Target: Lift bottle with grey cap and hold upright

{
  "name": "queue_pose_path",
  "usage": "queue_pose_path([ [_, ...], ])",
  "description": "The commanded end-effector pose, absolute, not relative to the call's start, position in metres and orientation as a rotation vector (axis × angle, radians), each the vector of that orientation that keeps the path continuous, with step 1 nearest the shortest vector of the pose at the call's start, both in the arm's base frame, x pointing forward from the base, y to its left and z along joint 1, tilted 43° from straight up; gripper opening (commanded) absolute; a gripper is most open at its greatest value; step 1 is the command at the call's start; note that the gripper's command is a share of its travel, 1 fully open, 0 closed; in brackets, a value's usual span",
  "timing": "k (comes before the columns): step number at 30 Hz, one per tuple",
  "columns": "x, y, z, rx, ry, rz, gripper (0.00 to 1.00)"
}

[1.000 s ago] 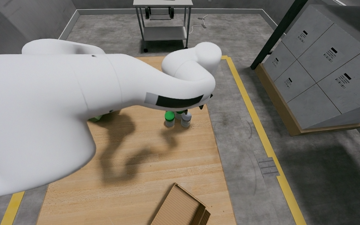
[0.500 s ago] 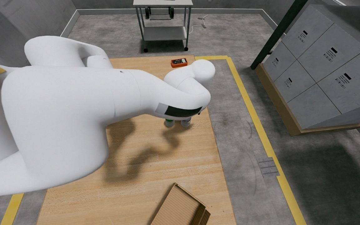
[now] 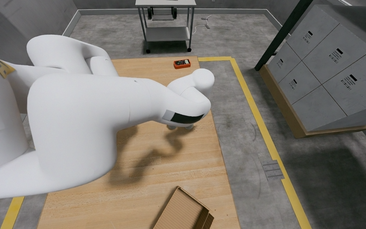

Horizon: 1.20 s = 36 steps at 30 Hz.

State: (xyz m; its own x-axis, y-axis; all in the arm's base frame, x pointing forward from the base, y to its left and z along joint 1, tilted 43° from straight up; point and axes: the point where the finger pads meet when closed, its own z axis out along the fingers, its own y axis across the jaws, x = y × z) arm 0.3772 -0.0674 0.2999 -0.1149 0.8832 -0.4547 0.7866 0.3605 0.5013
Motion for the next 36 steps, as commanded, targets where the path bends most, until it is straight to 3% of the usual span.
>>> queue_pose_path([
  [1, 0.377, -0.067, 0.302, 1.448, 1.918, 0.176, 0.79],
  [36, 0.423, -0.090, 0.246, 1.448, 1.919, 0.176, 0.79],
])
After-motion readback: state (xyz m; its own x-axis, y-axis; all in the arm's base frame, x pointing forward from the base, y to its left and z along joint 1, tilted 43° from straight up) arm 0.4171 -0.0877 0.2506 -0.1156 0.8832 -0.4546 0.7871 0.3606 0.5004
